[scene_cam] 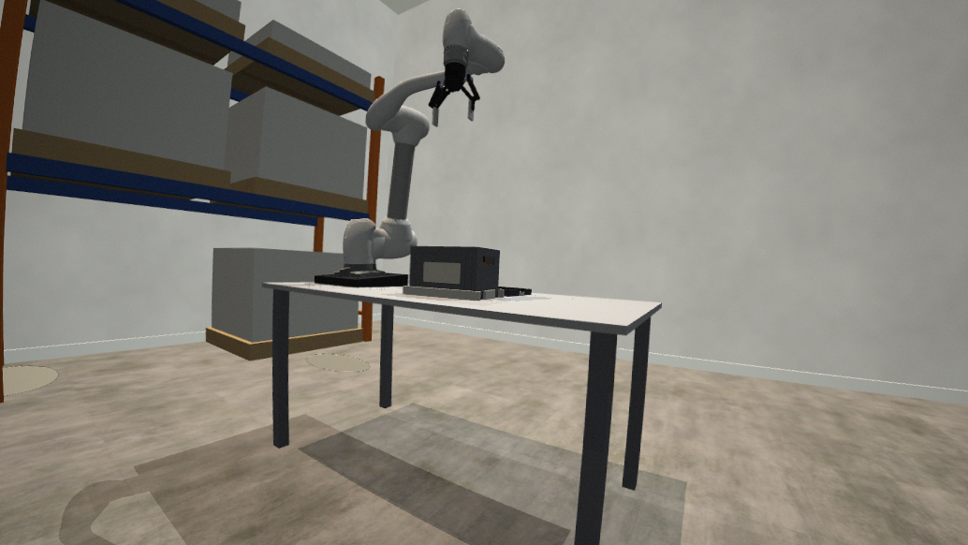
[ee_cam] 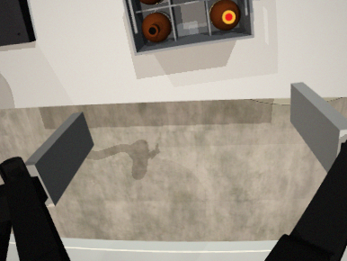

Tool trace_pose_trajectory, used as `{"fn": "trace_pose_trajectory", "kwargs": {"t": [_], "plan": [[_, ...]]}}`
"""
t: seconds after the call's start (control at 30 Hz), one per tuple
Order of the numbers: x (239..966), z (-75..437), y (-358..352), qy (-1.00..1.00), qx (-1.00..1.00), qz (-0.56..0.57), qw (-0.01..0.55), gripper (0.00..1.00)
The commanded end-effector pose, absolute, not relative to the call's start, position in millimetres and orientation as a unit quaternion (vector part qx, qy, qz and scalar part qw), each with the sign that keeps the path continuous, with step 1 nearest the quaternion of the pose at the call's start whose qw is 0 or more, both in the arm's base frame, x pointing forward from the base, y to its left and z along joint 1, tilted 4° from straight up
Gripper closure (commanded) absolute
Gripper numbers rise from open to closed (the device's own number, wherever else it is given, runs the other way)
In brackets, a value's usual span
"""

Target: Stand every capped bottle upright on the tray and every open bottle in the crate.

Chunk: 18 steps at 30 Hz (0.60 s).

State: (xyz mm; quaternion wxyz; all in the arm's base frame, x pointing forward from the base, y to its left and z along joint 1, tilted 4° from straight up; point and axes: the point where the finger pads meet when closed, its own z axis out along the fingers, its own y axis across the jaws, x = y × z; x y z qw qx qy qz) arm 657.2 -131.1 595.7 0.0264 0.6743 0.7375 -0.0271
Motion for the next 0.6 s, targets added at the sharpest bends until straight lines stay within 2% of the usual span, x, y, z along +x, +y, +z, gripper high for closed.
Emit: {"fn": "trace_pose_trajectory", "kwargs": {"t": [0.0, 0.57], "plan": [[657, 588, -132, 0.737, 0.674, -0.027, 0.027, 0.00], [657, 538, -135, 0.737, 0.674, -0.027, 0.027, 0.00]]}}
